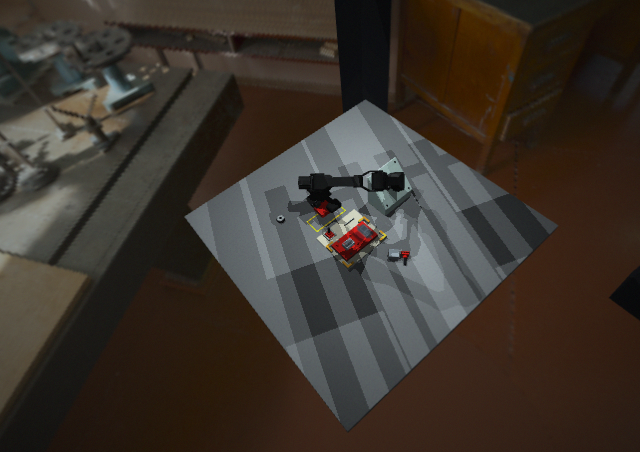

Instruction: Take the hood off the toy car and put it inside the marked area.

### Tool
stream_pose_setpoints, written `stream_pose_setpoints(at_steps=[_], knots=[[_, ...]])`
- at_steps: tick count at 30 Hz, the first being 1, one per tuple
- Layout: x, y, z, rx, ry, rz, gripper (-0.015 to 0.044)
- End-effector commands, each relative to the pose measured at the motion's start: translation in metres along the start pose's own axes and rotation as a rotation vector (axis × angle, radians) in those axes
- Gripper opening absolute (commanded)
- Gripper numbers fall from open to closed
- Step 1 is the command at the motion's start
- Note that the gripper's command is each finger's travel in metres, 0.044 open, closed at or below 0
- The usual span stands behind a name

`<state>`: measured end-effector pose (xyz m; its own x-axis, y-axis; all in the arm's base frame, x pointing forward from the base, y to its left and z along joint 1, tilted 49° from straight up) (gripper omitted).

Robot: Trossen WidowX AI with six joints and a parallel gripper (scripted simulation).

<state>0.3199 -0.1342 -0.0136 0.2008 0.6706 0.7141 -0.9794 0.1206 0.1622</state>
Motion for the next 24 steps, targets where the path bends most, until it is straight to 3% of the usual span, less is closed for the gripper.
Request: stream_pose_setpoints(at_steps=[1,24], knots=[[-0.023,0.004,-0.001,0.008,-0.005,0.014,0.0000],[-0.024,0.003,-0.019,0.008,-0.004,0.015,0.0000]])
Point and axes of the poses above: the point midway between the two fingers, 35 mm back from their tips, its own z axis back along the fingers, its own x axis across the jaws, y = z × x, the point moved 9 cm from there along z, back along the fingers, and after that the axes turned 14 degrees about -z, right-handed, at the moved point
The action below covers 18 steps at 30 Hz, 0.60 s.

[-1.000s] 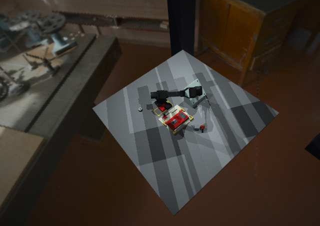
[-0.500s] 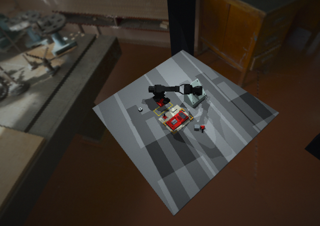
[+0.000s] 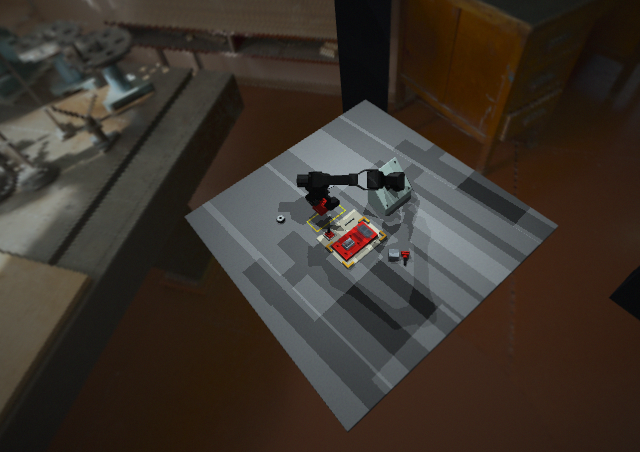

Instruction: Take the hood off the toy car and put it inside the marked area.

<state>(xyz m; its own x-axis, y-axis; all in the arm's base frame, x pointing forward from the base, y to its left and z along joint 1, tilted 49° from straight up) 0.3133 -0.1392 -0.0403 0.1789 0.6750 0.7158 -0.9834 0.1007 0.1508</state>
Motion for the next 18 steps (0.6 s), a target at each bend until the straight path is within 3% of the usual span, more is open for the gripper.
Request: stream_pose_setpoints(at_steps=[1,18], knots=[[0.000,0.001,-0.006,0.001,-0.007,-0.008,0.0000],[0.000,0.000,-0.022,0.001,-0.007,-0.008,0.0000]])
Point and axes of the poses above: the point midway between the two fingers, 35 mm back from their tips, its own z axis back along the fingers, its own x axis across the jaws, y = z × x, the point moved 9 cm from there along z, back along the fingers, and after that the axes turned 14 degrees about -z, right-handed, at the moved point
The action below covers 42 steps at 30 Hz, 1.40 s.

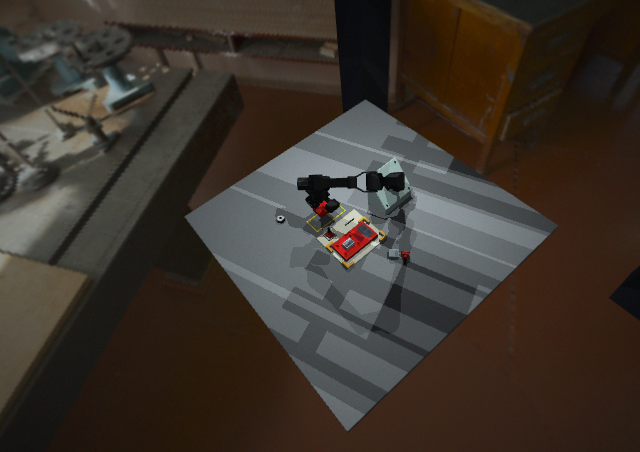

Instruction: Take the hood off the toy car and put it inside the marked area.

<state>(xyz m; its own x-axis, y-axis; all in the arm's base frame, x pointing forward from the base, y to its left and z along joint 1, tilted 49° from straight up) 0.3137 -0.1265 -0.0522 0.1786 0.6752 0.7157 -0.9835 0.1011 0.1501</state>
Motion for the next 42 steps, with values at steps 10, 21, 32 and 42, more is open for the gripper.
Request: stream_pose_setpoints(at_steps=[10,21,32,42], knots=[[0.000,0.002,-0.014,0.002,-0.008,-0.008,0.0000],[0.000,0.002,-0.025,0.002,-0.008,-0.008,0.0000],[0.001,0.003,-0.035,0.002,-0.010,-0.008,0.0000],[0.001,0.004,-0.044,0.003,-0.011,-0.007,0.0000]])
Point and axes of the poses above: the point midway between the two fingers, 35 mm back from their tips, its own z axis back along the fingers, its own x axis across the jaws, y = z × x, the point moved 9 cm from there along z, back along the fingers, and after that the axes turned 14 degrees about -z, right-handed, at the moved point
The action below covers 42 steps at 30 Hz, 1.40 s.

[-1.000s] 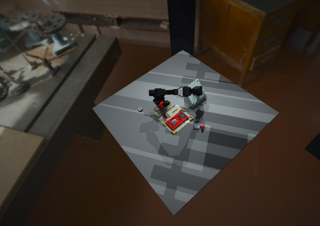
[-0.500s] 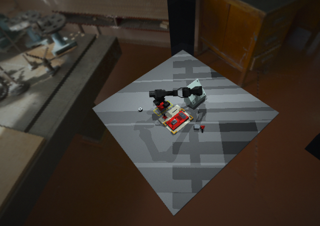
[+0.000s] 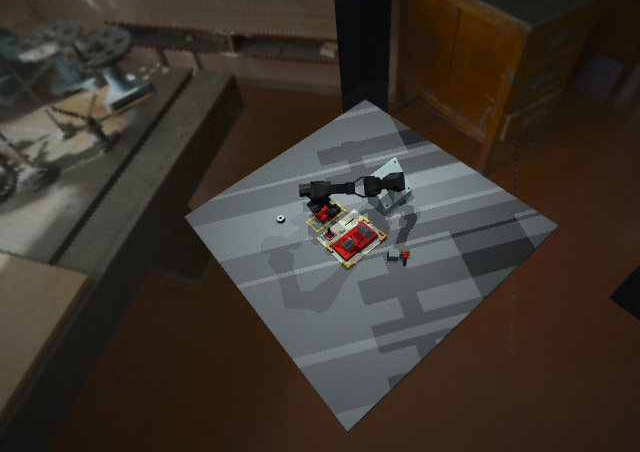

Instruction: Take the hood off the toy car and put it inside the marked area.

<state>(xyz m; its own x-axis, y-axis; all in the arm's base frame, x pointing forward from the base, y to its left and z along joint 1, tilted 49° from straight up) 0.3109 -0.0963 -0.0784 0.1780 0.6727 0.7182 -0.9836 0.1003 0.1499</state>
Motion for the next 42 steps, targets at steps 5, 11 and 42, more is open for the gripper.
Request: stream_pose_setpoints(at_steps=[5,11,42], knots=[[0.000,0.002,-0.008,0.003,-0.008,-0.008,0.0000],[0.000,0.002,-0.008,0.003,-0.008,-0.008,0.0000],[0.001,0.002,-0.024,0.003,-0.008,-0.008,0.0000]])
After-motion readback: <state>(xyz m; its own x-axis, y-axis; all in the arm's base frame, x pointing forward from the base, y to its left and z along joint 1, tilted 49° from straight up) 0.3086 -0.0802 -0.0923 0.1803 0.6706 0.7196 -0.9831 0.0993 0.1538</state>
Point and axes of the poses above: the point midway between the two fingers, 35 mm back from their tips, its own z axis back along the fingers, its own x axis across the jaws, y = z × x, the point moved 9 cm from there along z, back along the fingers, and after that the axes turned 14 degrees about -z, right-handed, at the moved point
